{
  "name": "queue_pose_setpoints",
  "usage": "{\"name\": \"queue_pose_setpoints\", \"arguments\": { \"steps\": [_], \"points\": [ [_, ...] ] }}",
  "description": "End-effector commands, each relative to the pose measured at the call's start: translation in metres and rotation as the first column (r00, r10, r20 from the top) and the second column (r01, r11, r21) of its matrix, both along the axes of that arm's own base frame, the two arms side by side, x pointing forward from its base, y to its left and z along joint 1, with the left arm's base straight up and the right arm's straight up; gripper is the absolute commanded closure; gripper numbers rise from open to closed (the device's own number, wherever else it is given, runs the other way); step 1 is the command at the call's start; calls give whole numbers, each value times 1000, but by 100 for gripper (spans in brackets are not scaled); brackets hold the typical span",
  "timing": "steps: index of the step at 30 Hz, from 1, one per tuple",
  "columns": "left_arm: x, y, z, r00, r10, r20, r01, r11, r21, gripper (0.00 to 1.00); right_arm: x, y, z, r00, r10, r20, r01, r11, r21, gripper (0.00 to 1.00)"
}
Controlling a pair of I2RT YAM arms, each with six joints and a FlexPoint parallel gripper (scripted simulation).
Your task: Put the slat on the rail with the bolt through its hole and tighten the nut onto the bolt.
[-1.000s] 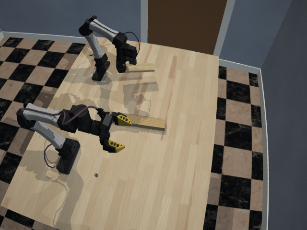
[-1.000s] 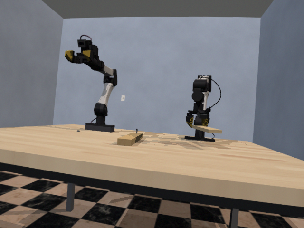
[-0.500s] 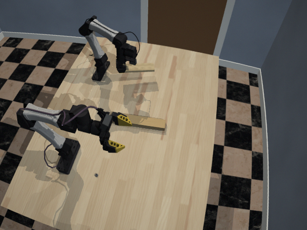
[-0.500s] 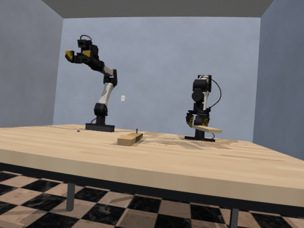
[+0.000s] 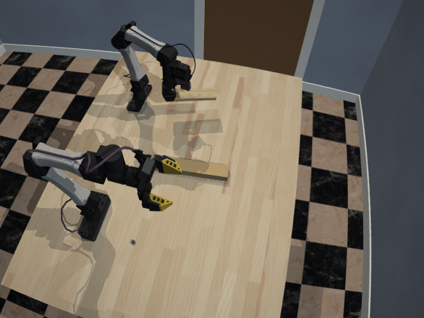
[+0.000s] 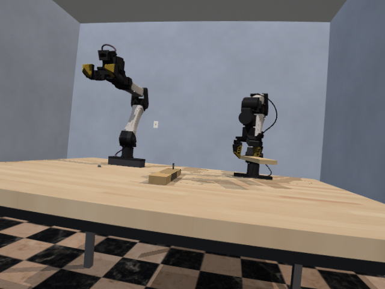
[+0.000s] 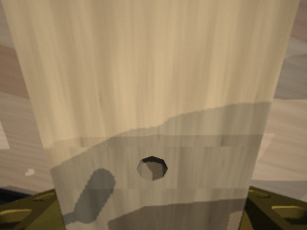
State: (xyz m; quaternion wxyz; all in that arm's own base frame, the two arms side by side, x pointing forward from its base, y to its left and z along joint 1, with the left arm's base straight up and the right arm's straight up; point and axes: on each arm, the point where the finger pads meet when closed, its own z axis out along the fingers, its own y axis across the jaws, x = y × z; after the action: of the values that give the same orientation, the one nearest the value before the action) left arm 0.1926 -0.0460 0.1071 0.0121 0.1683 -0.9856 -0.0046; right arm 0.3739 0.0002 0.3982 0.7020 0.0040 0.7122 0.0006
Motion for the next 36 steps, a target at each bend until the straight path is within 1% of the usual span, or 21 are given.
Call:
{"name": "queue_pose_setpoints", "arguments": {
  "steps": [1,7,9,22,24,26,36],
  "points": [
    [22,-15,14,999,-2,45,2,1000,-10,33,1,0,7,1000,5,22,-5,1000,-7,0],
    [40,-38,22,999,-25,45,26,1000,-11,33,1,0,7,1000,5,22,-5,1000,-7,0],
    [40,-38,22,999,-25,45,26,1000,-11,33,1,0,7,1000,5,22,-5,1000,-7,0],
    [69,-95,33,996,-74,46,75,997,-14,33,1,0,7,1000,5,22,-5,1000,-7,0],
    [72,-104,34,996,-81,46,82,997,-14,33,1,0,7,1000,5,22,-5,1000,-7,0],
    [72,-104,34,996,-81,46,82,997,-14,33,1,0,7,1000,5,22,-5,1000,-7,0],
    [83,-153,34,992,-117,46,118,993,-16,33,1,0,7,1000,5,22,-5,1000,-7,0]
  ]
}}
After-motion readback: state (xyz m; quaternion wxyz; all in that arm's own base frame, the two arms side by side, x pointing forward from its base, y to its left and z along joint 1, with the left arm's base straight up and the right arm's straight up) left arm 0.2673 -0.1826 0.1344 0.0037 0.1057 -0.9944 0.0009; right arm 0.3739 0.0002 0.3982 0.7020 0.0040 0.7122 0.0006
